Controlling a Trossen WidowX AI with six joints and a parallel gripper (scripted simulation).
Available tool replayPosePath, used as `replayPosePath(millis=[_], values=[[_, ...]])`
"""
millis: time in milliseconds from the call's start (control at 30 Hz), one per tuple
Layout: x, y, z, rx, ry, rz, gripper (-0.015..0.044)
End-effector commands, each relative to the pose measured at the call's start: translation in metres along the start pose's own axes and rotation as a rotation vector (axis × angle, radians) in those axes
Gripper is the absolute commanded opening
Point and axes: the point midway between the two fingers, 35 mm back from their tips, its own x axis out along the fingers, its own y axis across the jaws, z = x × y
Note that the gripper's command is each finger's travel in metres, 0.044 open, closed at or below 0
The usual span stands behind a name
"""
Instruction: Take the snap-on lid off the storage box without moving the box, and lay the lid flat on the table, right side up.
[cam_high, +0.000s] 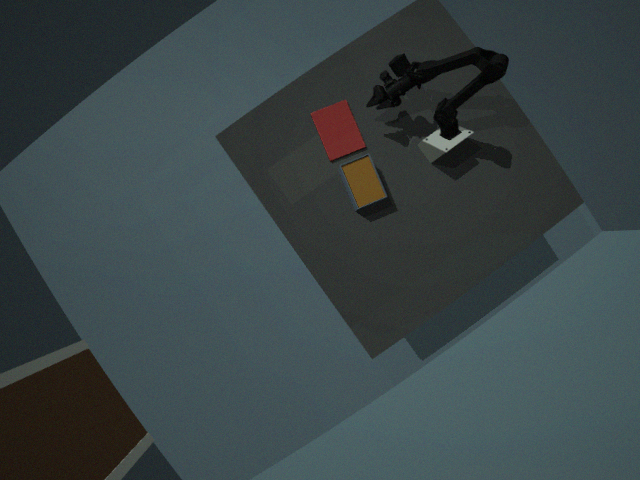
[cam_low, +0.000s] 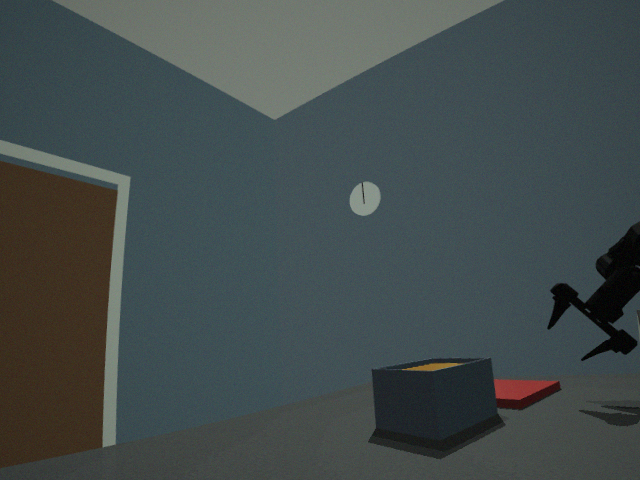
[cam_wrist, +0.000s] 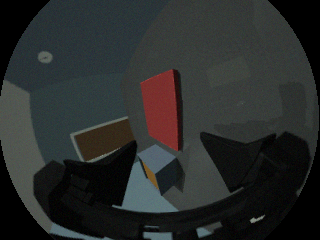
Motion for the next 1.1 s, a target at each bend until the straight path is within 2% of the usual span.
replayPosePath(millis=[0, 400, 1067], values=[[-0.007, 0.005, 0.002, 0.004, -0.005, -0.001, 0.044], [-0.027, 0.016, 0.002, 0.005, -0.004, -0.001, 0.044], [-0.022, 0.013, 0.0, 0.005, -0.004, -0.001, 0.044]])
